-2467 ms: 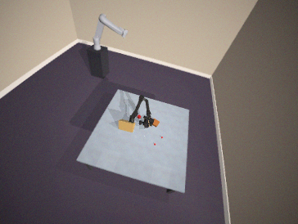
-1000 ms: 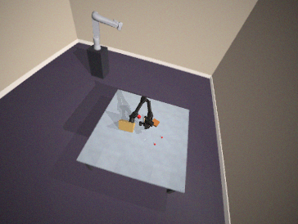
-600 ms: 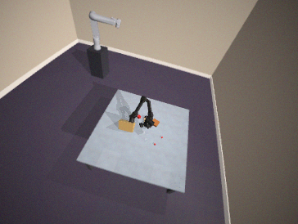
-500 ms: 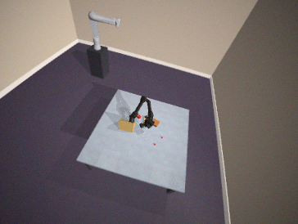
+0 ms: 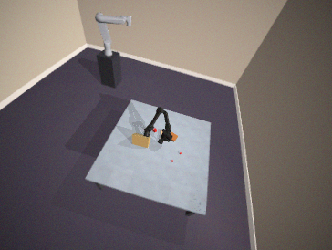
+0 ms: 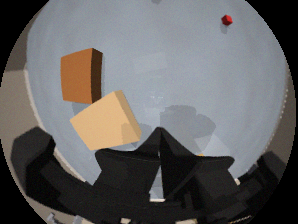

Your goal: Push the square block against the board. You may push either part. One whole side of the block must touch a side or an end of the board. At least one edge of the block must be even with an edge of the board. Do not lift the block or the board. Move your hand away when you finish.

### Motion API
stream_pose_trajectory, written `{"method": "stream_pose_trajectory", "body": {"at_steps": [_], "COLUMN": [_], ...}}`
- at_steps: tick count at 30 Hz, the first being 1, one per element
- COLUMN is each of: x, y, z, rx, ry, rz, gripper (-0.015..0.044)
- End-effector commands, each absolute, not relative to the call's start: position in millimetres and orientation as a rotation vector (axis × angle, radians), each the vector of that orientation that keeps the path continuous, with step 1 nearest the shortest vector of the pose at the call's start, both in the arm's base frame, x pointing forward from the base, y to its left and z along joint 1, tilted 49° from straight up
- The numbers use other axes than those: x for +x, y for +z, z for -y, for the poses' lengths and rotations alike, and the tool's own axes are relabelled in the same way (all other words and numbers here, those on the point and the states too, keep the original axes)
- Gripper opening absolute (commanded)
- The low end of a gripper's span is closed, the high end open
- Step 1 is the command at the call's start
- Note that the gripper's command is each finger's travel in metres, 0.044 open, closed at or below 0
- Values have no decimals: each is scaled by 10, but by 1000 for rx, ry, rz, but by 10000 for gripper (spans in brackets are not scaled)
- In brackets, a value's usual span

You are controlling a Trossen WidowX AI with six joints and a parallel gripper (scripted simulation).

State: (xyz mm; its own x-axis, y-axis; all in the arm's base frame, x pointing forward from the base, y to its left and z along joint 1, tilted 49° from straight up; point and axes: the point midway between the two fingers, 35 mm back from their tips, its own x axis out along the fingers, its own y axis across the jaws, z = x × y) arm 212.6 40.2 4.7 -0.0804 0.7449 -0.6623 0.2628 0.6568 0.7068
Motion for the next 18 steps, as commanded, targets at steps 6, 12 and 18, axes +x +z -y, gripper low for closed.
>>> {"method": "stream_pose_trajectory", "body": {"at_steps": [6, 12, 18], "x": [2159, 2176, 2192], "y": [79, 97, 114], "z": [-428, -446, -464], "rx": [624, 469, 312], "ry": [711, 857, 993], "rz": [-1529, -1433, -1328], "gripper": [0, 0, 0]}}
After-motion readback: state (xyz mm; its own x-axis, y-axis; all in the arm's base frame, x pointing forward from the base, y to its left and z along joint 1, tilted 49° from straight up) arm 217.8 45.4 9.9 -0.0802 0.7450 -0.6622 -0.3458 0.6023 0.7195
